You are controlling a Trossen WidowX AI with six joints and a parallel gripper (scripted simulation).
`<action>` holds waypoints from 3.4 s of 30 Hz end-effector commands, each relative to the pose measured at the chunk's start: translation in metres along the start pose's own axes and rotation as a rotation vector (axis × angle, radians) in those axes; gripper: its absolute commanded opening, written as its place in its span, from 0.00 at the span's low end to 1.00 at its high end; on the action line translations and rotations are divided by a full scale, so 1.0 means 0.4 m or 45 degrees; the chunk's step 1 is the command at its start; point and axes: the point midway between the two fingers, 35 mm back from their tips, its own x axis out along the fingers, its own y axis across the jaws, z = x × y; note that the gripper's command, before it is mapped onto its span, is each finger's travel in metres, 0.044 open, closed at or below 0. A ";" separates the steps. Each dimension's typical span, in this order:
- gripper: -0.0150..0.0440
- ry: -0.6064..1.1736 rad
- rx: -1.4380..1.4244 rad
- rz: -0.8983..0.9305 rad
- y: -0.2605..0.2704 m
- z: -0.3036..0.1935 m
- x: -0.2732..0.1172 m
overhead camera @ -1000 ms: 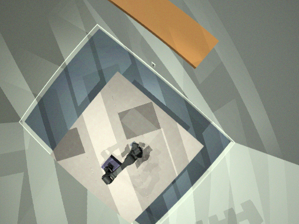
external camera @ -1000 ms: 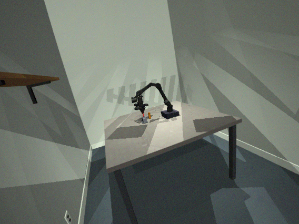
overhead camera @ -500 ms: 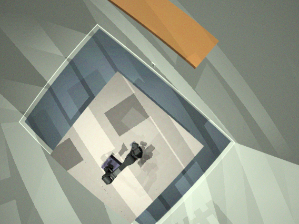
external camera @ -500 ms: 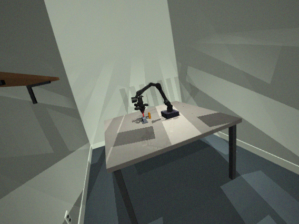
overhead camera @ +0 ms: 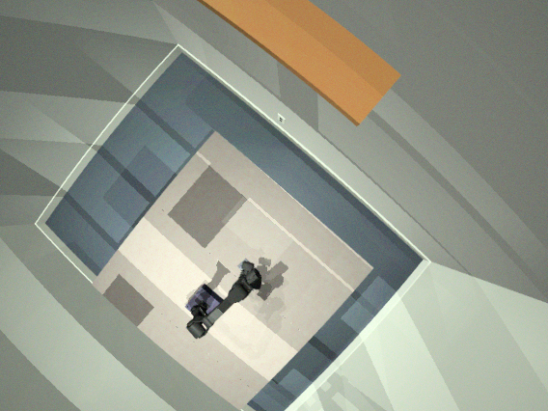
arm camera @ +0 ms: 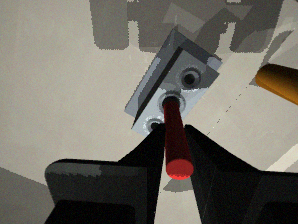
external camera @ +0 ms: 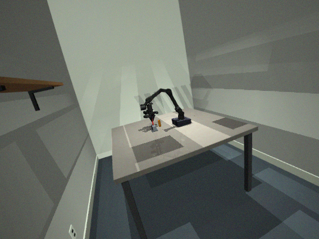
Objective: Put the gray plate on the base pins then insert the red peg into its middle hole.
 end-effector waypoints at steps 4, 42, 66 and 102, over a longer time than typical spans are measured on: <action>0.25 0.004 -0.005 -0.011 -0.001 0.001 0.025; 0.25 0.003 0.000 -0.004 0.001 0.000 0.026; 0.51 0.002 -0.001 -0.003 0.001 -0.001 0.024; 0.51 0.004 -0.005 -0.010 0.008 0.001 -0.025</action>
